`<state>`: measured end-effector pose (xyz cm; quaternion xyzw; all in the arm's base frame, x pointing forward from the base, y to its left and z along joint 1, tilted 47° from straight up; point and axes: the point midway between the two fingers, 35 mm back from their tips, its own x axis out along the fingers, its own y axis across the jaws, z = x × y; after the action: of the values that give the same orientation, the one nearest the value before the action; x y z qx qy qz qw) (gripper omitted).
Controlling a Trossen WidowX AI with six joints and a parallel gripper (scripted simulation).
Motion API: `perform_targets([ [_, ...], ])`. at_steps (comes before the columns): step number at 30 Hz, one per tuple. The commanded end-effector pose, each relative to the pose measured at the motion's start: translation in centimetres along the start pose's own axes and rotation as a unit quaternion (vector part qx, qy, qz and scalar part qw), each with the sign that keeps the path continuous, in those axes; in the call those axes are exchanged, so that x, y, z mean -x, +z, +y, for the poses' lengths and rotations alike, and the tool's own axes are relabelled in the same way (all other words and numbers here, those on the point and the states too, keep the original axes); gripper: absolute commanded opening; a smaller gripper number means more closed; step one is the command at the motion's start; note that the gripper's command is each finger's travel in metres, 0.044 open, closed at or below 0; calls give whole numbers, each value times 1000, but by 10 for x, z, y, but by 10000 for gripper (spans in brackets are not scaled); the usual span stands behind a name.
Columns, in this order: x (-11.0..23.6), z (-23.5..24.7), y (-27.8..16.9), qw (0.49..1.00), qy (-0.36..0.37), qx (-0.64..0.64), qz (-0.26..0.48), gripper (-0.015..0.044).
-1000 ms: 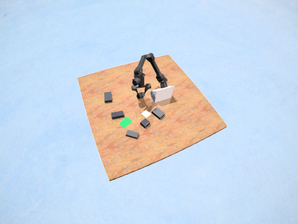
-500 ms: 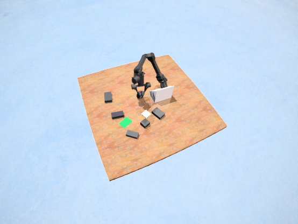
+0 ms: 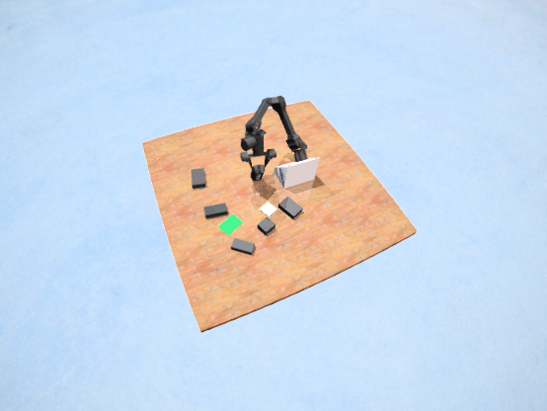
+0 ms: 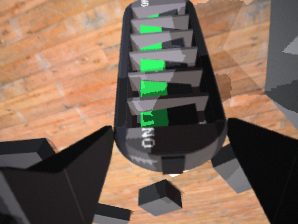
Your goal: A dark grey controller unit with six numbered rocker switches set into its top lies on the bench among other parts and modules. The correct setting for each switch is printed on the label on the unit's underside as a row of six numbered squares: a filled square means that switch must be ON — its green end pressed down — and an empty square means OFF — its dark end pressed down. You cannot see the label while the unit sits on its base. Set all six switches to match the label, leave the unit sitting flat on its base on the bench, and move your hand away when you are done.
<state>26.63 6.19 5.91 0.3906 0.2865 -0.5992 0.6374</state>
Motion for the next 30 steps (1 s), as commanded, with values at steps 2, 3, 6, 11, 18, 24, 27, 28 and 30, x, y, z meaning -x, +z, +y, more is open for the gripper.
perform_targets([
  [2, 1, 0, 8, 1000, -1, 0, 2, 336],
  [3, 2, 0, 8, 1000, -1, 0, 3, 336],
  [6, 2, 0, 11, 1000, -1, 0, 6, 336],
  [11, 4, 0, 15, 1000, -1, 0, 10, 336],
  [18, 6, 0, 20, 1000, -1, 0, 4, 336],
  [24, 7, 0, 24, 1000, -1, 0, -3, 336],
  [27, 8, 0, 27, 1000, -1, 0, -6, 336],
  [28, 8, 0, 27, 1000, -1, 0, -7, 336],
  [30, 9, 0, 29, 1000, -1, 0, -10, 336],
])
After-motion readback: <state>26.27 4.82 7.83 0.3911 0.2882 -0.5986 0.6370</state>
